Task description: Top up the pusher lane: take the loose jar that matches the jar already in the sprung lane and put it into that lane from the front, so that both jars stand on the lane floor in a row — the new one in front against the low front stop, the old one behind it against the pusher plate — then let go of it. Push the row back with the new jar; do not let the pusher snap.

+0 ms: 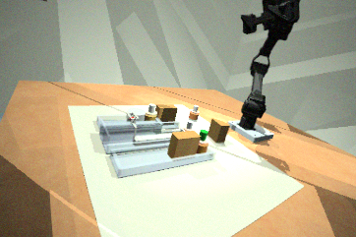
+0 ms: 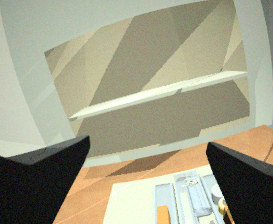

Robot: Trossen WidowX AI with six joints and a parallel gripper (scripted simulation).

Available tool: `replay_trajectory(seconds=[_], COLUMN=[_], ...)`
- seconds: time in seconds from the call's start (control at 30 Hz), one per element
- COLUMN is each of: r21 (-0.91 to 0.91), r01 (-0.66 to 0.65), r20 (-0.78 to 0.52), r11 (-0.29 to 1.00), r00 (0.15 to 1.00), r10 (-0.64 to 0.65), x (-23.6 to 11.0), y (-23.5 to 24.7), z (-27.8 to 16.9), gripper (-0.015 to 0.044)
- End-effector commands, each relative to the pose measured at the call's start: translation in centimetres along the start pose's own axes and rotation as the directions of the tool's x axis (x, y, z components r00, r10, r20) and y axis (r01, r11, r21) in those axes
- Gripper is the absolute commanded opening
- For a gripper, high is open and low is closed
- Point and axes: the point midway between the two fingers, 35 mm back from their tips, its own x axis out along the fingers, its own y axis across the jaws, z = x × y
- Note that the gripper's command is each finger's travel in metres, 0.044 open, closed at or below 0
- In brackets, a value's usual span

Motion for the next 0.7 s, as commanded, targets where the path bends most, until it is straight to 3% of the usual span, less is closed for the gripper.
replay_trajectory(seconds=[0.0,0.17,0.37,0.53,0.67], r21=[-0.298,-0.523,-0.629,-0.579,-0.468], r01=[0.129,0.157,0.077,0.005,-0.013], r20=[-0.171,-0.365,-0.599,-0.769,-0.874], r11=[0.946,0.838,0.774,0.815,0.884], r00=[0.968,0.846,0.586,0.33,0.153], r10=[-0.186,-0.387,-0.545,-0.548,-0.46], x=[4.2,7.5,8.4,6.4,3.5], y=[-2.1,-6.9,-14.3,-20.2,-23.8], z=[-4.4,-9.1,-14.4,-18.3,-20.8], gripper=[0.044,0.044,0.044,0.044,0.044])
